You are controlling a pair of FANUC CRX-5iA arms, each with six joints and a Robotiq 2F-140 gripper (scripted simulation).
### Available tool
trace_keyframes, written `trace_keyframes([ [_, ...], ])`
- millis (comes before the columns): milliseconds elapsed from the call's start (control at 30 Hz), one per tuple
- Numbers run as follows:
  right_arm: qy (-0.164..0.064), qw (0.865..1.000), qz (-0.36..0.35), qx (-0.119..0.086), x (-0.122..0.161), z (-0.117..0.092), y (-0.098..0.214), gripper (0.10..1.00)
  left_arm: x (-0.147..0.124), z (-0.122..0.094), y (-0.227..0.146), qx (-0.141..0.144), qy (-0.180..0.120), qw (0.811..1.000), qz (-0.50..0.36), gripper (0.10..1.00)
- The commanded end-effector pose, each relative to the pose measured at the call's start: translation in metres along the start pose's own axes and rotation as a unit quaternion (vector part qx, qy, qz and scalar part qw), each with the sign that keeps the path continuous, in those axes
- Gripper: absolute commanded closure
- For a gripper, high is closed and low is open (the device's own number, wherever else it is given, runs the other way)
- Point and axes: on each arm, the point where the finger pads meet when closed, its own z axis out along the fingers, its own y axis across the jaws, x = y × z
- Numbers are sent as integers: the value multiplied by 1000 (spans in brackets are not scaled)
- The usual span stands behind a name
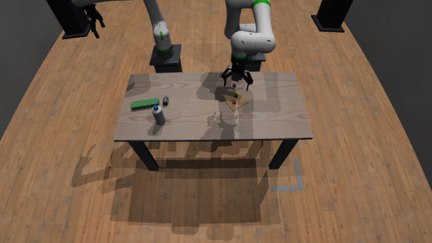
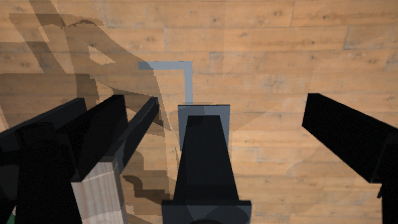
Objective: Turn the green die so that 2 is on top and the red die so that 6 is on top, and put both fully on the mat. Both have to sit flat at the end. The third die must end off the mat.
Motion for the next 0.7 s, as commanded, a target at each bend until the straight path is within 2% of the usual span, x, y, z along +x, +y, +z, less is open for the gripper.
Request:
trace_keyframes([
  [0, 1, 1000, 0, 0, 0, -1, 0, 98, 0, -9, 0, 0, 1, 1000, 0, 98],
  [667, 1, 1000, 0, 0, 0, -1, 0, 98, 0, -13, 0, 0, 1, 1000, 0, 98],
])
